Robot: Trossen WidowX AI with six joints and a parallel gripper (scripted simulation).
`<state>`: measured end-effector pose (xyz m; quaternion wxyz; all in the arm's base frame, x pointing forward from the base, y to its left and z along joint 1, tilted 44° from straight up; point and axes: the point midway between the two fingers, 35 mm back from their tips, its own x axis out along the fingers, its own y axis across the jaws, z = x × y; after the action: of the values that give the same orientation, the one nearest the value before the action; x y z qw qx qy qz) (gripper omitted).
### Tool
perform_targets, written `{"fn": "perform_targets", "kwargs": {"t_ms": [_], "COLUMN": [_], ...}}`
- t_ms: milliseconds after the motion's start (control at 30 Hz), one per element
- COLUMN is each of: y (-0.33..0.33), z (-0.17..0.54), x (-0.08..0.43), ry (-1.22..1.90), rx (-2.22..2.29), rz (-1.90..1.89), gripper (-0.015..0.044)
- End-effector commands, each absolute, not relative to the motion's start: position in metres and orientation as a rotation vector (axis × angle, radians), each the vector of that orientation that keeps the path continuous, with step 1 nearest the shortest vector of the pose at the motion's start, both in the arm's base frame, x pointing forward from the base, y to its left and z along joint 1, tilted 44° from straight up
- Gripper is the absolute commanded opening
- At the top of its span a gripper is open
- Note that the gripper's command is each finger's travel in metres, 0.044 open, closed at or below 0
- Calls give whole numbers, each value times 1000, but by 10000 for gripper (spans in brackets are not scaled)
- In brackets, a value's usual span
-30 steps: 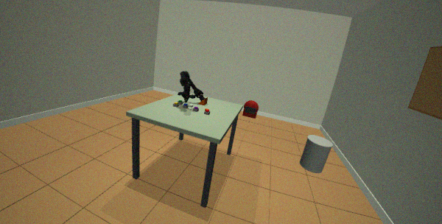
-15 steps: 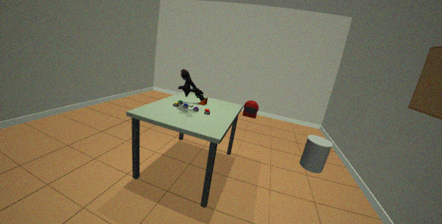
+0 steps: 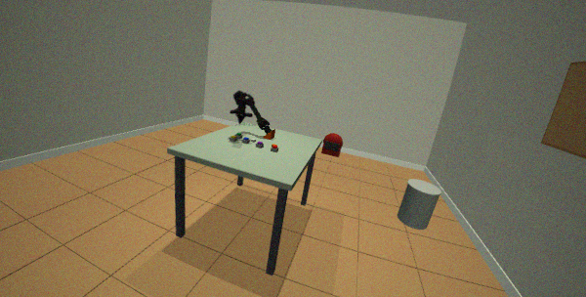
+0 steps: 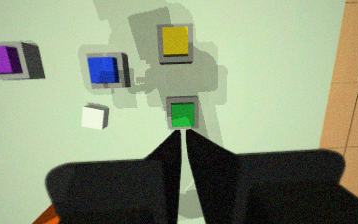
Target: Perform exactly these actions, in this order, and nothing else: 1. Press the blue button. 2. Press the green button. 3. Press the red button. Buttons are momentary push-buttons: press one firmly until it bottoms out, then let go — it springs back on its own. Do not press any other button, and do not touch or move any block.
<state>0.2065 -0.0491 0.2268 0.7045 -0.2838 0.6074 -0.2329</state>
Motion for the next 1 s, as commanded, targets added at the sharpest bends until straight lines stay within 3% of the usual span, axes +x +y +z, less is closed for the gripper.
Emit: {"fn": "perform_targets", "kwargs": {"t_ms": [0,233,967], "y": [-55,-96,-115], "z": [228,186,167], "x": [199,206,207], "ry": [1362,1433,1434], "rx": [-656,-629,-628], "rz": [-511,-573,-576], "gripper": [20,20,20]}}
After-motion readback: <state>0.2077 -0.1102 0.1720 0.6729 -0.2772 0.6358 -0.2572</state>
